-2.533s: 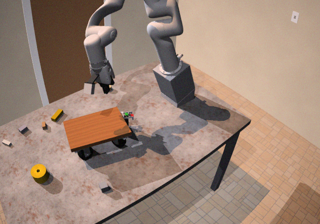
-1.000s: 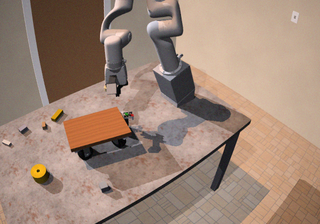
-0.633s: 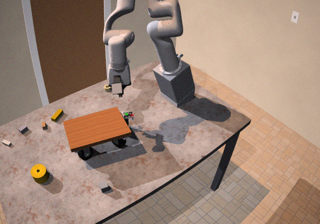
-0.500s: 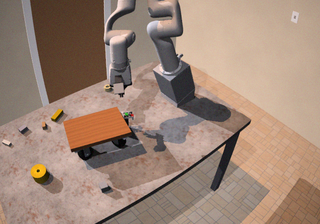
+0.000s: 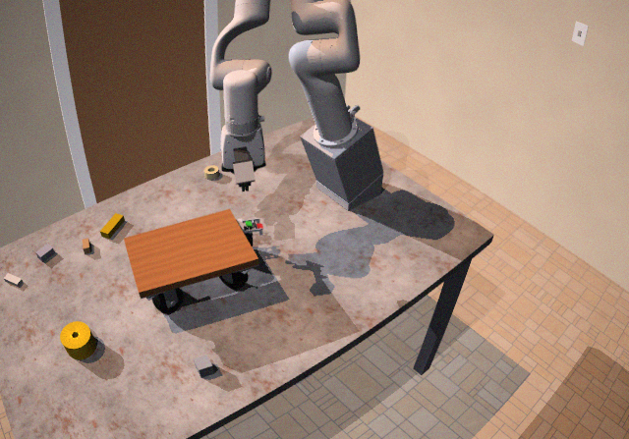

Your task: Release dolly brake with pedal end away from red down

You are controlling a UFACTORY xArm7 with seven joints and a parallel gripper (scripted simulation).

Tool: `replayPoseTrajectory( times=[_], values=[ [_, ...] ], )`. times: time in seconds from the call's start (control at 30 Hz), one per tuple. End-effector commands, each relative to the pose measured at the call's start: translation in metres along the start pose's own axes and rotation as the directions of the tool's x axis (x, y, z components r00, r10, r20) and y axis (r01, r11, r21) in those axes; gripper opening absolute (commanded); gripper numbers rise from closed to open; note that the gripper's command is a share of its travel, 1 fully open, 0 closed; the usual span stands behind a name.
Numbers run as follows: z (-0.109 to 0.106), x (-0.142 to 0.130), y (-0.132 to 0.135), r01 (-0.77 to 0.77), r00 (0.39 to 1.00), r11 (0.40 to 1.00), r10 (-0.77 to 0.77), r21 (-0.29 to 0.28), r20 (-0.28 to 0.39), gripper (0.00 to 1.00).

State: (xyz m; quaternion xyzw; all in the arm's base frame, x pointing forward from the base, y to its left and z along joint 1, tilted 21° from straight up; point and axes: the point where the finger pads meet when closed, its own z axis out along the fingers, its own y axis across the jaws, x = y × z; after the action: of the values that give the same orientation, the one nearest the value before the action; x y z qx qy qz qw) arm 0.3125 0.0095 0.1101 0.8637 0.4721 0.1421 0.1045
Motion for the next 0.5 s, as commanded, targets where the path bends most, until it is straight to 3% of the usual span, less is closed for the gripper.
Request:
replayPoseTrajectory(
  times=[0.0,0.47],
  values=[
    [0.0016,0.0001,-0.0052,0.035,0.999,0.999,-0.035,-0.009,-0.014,0.0],
    [0.0017,0.0001,-0.0055,0.032,0.999,0.999,-0.032,-0.009,-0.015,0.0]
  ],
)
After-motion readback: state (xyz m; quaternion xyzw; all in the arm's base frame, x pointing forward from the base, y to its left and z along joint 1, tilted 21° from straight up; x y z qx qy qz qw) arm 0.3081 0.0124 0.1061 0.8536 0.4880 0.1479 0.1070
